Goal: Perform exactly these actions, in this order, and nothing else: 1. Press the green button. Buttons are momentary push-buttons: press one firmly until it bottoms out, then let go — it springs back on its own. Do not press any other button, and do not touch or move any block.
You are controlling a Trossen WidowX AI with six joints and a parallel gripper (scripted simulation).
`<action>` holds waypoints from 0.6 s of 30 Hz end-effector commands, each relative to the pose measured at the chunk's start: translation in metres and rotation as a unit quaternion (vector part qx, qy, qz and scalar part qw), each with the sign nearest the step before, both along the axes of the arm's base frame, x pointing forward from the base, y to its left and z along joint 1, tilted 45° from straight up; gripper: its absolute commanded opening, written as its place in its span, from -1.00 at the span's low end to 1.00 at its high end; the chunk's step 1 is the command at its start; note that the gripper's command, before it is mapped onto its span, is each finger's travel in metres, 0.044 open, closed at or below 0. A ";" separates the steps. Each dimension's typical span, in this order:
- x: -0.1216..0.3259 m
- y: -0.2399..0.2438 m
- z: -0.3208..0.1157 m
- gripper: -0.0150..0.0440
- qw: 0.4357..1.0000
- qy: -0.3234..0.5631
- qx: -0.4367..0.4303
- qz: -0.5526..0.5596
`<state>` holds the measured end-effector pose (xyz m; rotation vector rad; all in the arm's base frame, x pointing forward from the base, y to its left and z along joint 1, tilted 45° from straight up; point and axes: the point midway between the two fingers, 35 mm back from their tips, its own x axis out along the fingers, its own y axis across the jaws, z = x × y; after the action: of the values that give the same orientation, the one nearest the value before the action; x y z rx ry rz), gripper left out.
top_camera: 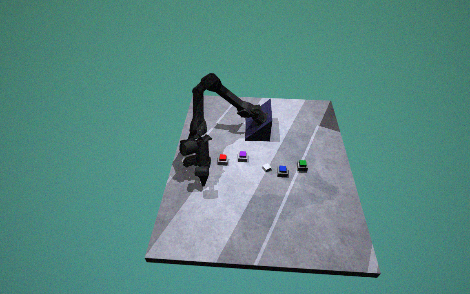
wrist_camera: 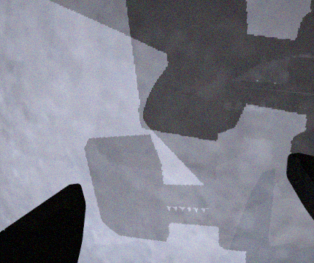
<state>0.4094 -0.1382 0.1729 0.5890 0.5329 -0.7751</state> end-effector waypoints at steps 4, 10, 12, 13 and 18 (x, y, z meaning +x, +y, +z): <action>0.016 0.108 -0.077 0.86 0.986 0.138 0.025 0.091; -0.008 0.204 -0.141 0.86 0.950 0.265 0.004 0.166; -0.023 0.233 -0.161 0.86 0.933 0.307 -0.013 0.189; -0.032 0.247 -0.171 0.86 0.923 0.327 -0.023 0.200; -0.085 0.304 -0.213 0.86 0.870 0.417 -0.091 0.247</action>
<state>0.3546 0.1366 -0.0196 0.0345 1.2767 -0.5585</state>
